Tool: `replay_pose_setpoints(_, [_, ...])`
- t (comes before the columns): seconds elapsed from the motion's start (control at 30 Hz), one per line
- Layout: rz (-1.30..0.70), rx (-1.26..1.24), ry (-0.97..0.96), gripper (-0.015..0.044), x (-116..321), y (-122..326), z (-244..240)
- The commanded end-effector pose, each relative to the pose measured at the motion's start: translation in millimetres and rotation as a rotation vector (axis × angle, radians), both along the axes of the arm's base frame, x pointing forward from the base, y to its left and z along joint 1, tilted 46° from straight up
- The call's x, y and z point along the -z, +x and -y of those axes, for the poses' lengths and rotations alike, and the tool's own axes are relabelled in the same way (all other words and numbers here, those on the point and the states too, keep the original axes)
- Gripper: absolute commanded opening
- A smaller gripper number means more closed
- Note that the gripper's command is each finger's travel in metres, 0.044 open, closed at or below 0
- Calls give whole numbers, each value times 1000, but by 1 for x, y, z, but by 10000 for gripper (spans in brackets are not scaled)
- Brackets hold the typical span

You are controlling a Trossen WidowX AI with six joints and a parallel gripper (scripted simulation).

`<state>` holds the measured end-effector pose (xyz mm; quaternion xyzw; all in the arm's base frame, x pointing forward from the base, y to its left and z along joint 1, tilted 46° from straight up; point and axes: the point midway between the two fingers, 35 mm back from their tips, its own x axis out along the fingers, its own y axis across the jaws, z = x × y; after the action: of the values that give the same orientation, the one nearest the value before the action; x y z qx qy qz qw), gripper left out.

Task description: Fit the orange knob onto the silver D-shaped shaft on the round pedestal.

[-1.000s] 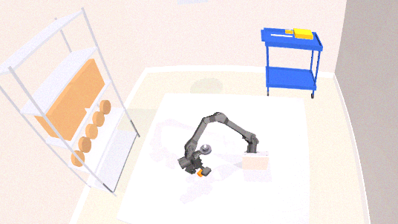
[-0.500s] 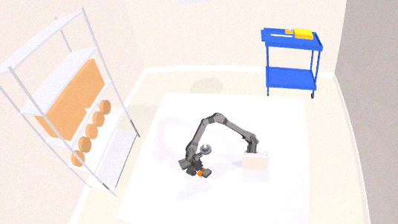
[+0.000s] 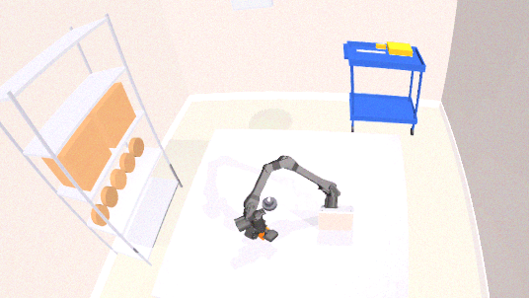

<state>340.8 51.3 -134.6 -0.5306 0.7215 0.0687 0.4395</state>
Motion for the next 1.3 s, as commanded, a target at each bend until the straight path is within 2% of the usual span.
replay_pose_setpoints(0.0, [0, -4, -3, 240, 0, 0, 0])
replay_pose_setpoints(0.37, [0, -4, -3, 180, 0, 0, 0])
replay_pose_setpoints(0.57, [13, -13, 23, 180, -2, 0, 0])
replay_pose_setpoints(1.27, [170, -151, 332, 180, -22, -11, 3])
